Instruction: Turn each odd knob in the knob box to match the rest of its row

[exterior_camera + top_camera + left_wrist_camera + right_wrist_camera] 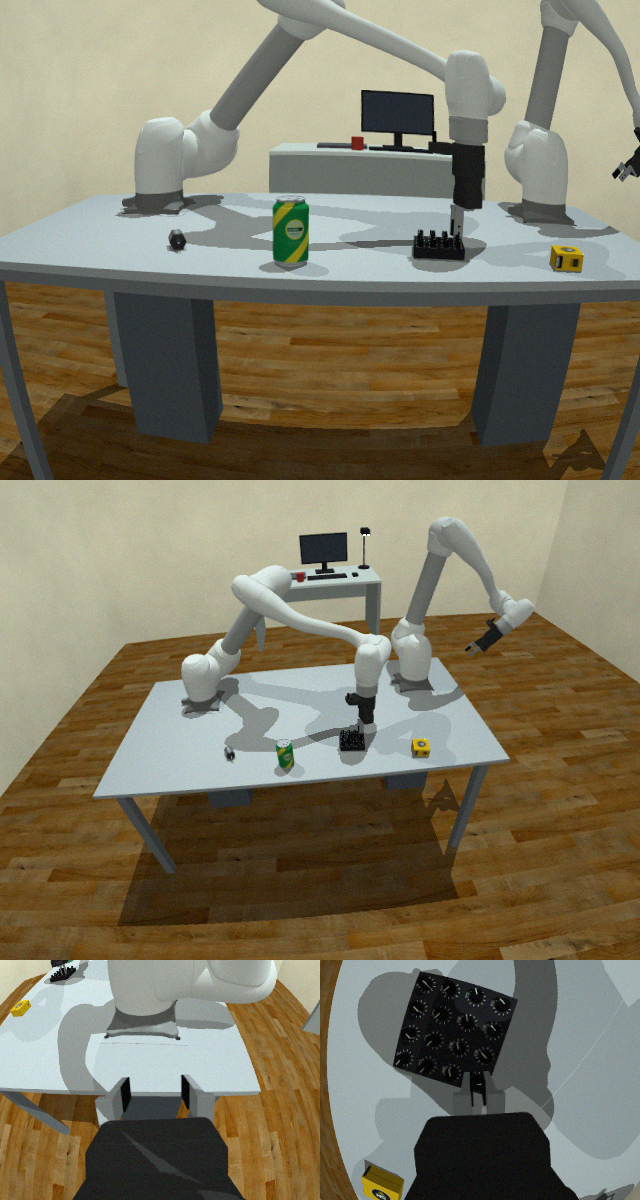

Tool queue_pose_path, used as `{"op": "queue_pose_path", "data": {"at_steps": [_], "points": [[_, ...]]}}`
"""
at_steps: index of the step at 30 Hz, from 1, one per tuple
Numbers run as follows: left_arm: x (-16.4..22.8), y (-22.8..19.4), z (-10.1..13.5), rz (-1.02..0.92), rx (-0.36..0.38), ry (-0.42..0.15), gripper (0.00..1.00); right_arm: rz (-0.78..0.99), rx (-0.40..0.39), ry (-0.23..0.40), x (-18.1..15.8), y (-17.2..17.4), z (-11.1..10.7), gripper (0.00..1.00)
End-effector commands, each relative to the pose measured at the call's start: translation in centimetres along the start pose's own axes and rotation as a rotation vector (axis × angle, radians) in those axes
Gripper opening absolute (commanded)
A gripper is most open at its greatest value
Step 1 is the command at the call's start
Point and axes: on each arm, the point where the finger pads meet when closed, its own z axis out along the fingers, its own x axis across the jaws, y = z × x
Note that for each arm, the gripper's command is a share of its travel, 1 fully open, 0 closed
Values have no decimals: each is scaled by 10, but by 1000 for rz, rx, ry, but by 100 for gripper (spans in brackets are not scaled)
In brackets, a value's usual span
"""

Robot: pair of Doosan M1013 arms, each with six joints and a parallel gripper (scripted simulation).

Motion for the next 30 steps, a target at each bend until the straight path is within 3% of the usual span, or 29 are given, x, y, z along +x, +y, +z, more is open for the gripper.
{"op": "queue_pose_path", "data": {"at_steps": [1,30], "points": [[0,0,0,0,-1,0,100,-78,-3,0,0,0,-1,30],[0,0,0,0,-1,0,100,-734,-3,-1,0,0,-1,30]]}}
